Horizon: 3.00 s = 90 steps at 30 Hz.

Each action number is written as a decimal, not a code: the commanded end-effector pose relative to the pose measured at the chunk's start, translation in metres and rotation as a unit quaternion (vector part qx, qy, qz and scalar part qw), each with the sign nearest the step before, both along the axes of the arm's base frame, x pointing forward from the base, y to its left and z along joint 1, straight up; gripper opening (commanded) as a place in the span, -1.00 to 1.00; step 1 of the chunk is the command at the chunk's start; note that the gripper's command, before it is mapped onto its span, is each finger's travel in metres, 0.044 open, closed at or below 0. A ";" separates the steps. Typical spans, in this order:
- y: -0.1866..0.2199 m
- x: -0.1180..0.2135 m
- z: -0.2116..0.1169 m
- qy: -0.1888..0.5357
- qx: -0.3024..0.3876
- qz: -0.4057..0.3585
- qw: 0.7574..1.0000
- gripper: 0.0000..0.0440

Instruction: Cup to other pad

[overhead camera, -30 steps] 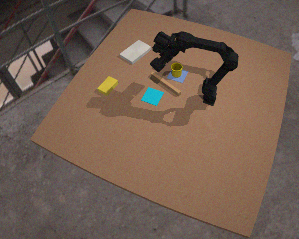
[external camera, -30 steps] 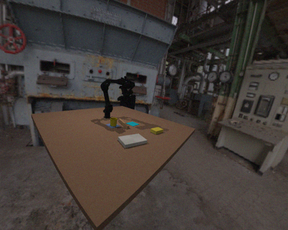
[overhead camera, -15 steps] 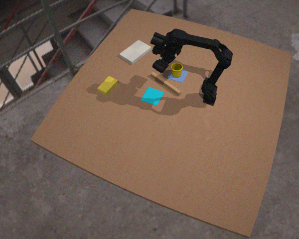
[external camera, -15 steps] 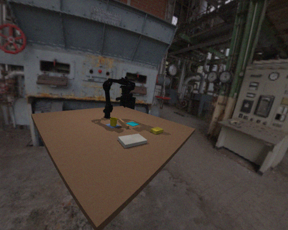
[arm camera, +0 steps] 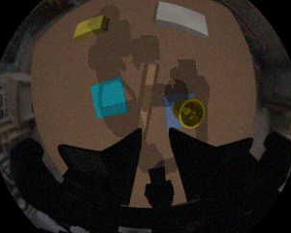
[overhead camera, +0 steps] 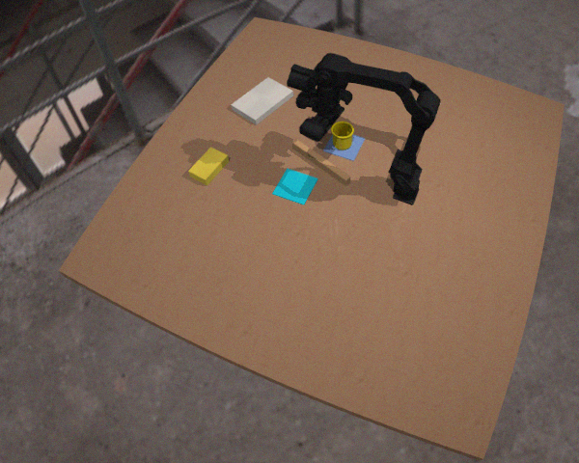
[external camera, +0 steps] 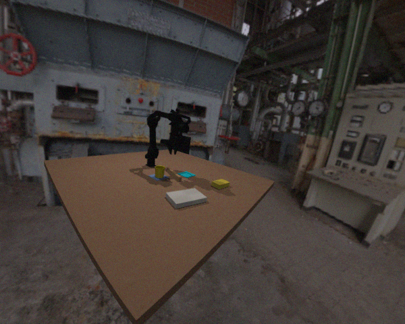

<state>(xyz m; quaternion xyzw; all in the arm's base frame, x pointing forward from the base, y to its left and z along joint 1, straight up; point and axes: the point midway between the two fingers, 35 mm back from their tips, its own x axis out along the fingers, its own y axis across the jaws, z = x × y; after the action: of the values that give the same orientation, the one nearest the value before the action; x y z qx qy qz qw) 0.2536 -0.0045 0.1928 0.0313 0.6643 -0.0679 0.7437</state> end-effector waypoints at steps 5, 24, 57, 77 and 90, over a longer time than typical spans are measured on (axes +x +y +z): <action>-0.011 -0.002 -0.011 0.037 -0.007 -0.002 0.999 -0.29; -0.039 -0.004 -0.048 0.088 -0.012 -0.005 0.996 -0.15; -0.067 -0.013 -0.134 0.139 0.005 0.111 0.984 -0.43; -0.067 0.002 -0.105 0.112 -0.001 0.206 0.972 -1.00; -0.048 0.025 -0.074 0.077 -0.010 0.235 0.969 -0.99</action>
<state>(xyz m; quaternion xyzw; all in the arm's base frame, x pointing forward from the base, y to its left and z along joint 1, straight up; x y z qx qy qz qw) 0.2746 -0.0573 0.1143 -0.1355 0.7127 0.0968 0.6814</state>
